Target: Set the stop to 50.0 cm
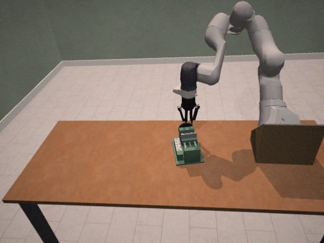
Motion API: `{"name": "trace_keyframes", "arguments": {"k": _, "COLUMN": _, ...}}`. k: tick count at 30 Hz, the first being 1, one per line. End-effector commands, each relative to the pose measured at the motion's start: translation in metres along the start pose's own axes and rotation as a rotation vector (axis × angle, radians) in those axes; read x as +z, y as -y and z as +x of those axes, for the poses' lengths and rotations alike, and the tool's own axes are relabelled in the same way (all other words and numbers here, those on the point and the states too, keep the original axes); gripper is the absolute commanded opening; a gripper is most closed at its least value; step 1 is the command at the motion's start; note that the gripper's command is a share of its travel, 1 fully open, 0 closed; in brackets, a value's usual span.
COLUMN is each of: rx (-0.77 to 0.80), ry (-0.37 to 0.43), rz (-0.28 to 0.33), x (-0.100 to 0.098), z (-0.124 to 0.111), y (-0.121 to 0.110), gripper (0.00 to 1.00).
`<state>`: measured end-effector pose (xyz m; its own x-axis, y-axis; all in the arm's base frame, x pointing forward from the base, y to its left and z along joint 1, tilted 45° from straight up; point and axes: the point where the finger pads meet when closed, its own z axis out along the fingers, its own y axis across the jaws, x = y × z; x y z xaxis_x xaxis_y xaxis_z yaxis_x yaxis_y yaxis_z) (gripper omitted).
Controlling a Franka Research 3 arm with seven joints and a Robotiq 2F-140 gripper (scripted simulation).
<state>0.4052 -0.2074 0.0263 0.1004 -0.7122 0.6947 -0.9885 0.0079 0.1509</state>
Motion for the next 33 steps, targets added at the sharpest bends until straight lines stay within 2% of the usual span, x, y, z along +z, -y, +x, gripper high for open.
{"name": "trace_keyframes", "arguments": {"k": 1, "rx": 0.004, "ry": -0.002, "rz": -0.003, "x": -0.005, "z": 0.000, "y": -0.004, "gripper": 0.04}}
{"name": "trace_keyframes", "arguments": {"k": 9, "rx": 0.004, "ry": -0.002, "rz": -0.003, "x": -0.021, "z": 0.000, "y": -0.007, "gripper": 0.04}}
{"name": "trace_keyframes", "arguments": {"k": 17, "rx": 0.004, "ry": -0.002, "rz": -0.003, "x": -0.040, "z": 0.000, "y": 0.001, "gripper": 0.04}}
{"name": "trace_keyframes", "arguments": {"k": 33, "rx": 0.004, "ry": -0.002, "rz": -0.003, "x": -0.046, "z": 0.000, "y": 0.009, "gripper": 0.04}}
